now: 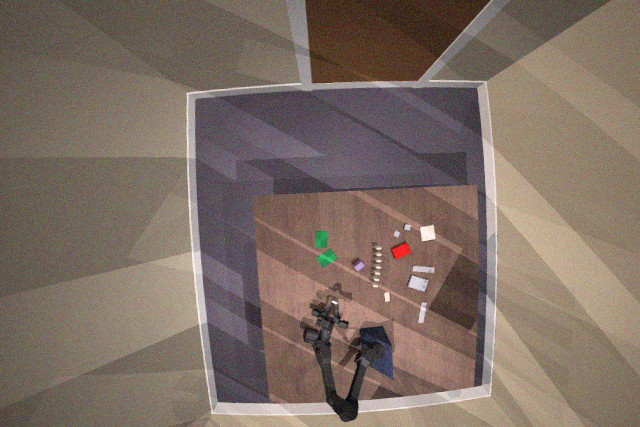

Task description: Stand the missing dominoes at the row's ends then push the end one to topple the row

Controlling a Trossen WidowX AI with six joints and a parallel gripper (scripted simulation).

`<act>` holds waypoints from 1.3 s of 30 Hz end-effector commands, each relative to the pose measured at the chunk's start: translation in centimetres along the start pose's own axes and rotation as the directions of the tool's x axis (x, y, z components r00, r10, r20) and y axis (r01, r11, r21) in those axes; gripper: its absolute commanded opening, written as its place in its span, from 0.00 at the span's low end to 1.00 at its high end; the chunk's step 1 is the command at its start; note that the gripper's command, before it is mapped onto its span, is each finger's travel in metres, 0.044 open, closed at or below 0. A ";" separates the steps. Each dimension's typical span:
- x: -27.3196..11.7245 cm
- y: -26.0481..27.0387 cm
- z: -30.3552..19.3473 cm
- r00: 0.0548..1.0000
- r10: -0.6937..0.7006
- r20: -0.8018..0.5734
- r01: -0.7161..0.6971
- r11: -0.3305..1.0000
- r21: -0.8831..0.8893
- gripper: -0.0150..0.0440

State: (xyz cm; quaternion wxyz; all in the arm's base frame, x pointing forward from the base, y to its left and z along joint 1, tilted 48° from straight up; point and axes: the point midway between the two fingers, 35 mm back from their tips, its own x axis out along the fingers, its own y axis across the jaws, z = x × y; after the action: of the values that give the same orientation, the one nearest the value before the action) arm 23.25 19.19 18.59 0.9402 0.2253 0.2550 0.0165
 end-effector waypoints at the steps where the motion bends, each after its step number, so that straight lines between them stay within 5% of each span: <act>1: -1.0 0.0 0.3 0.995 0.027 0.099 -0.036 0.995 0.089 0.44; 13: -4.1 -0.7 0.9 0.944 0.066 0.322 -0.177 0.928 0.329 0.44; 39: -3.8 -0.1 0.2 0.945 0.067 0.321 -0.178 0.926 0.332 0.44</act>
State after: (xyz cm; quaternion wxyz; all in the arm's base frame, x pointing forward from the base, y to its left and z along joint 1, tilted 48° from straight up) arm 19.99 17.89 20.83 0.9090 0.4067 0.0908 -0.0045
